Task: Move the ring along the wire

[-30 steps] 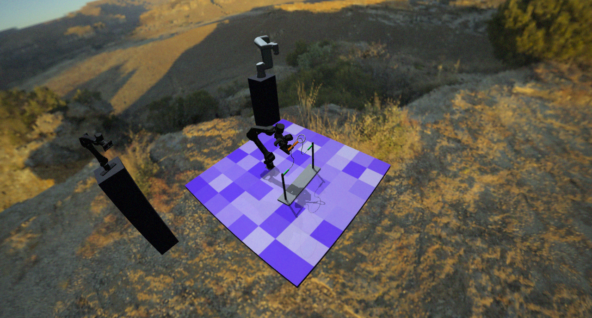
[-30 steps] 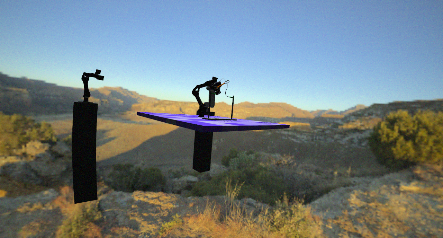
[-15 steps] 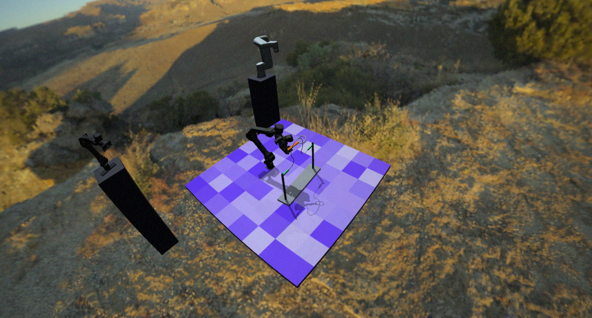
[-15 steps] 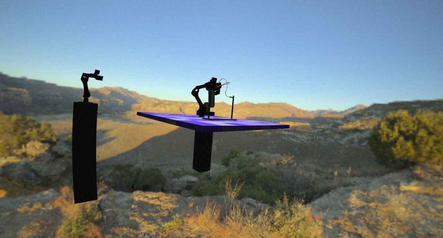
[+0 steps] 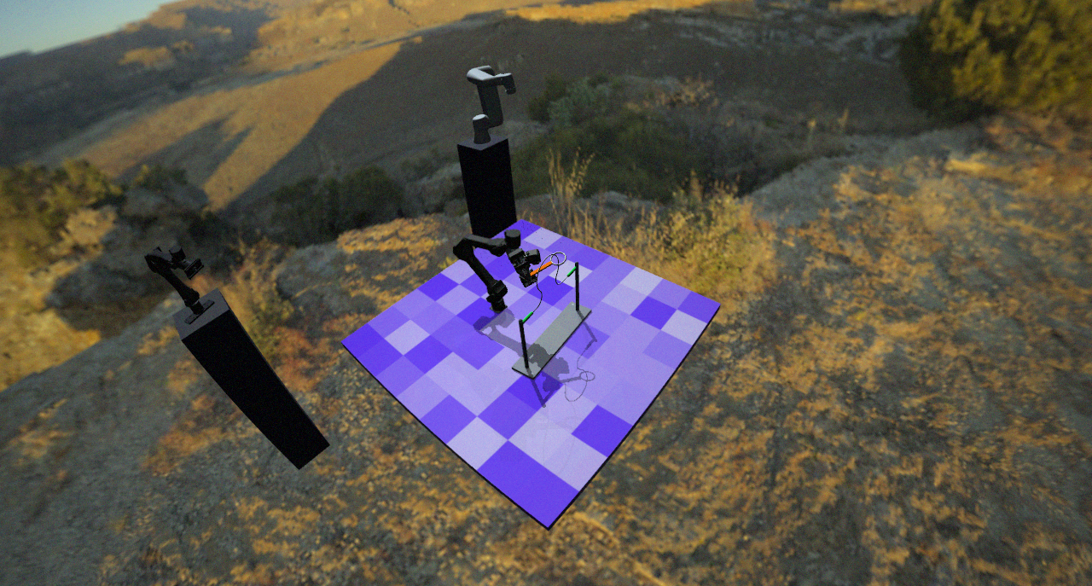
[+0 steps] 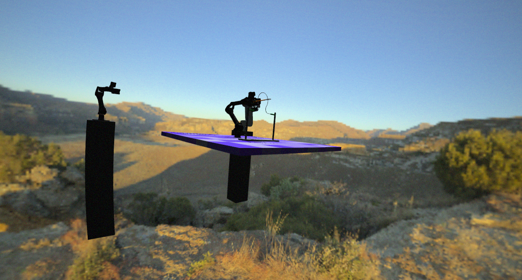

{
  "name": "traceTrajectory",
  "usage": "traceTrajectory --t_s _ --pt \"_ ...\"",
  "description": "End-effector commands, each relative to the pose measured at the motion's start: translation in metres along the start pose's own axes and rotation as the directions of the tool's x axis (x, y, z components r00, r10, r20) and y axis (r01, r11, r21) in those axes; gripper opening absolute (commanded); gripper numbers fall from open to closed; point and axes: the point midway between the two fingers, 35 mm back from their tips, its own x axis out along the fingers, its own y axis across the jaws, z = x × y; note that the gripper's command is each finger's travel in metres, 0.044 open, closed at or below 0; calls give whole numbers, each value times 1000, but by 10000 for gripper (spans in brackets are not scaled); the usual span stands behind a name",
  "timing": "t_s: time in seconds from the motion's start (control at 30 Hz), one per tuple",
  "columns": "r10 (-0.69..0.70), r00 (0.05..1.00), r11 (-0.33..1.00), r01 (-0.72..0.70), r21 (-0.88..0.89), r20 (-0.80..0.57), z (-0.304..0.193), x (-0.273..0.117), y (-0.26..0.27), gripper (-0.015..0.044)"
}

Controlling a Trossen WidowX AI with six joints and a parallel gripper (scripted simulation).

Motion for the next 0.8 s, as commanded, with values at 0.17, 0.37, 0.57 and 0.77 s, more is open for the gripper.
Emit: traceTrajectory --t_s 0.17,0.37,0.57,0.77 --pt "-76 997 991 77 -108 14 -1 -1 -7 -150" --pt "-117 993 977 120 -175 29 -1 -1 -10 -150" --pt "-157 986 957 164 -241 46 0 -1 -14 -150" --pt "-196 978 930 207 -305 66 1 -1 -17 -150"
